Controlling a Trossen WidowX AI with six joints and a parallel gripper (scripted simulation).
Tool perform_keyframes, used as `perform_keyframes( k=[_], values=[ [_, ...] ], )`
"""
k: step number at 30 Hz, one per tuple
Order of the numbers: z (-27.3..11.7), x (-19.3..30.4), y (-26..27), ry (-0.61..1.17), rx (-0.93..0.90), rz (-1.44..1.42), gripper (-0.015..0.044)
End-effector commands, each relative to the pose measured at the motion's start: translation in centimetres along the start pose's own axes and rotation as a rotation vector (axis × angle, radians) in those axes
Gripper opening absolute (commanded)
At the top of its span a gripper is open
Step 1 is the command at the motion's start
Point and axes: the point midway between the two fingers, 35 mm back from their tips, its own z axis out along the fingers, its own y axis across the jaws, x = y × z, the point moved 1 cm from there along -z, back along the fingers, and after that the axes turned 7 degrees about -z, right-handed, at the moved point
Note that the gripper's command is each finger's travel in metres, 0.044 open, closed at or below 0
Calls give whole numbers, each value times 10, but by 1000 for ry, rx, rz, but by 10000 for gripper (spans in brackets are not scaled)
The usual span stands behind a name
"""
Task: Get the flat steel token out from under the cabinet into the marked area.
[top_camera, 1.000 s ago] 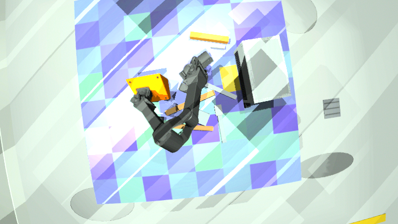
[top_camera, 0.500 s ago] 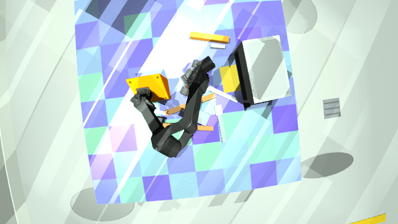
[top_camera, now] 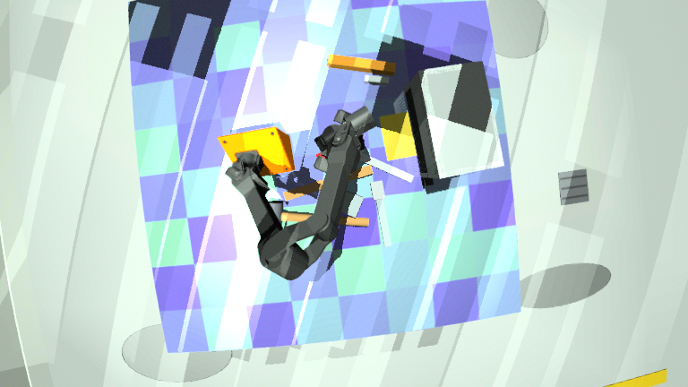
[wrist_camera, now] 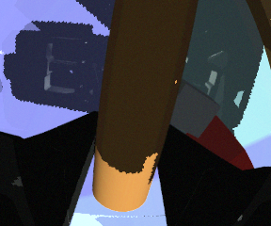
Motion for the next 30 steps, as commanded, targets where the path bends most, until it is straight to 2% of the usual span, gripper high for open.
perform_keyframes(
  k=[1, 30],
  values=[
    [-1, -4, -4, -6, -1, 2, 0],
    [-1, -16, -34, -6, 1, 2, 0]
  ],
)
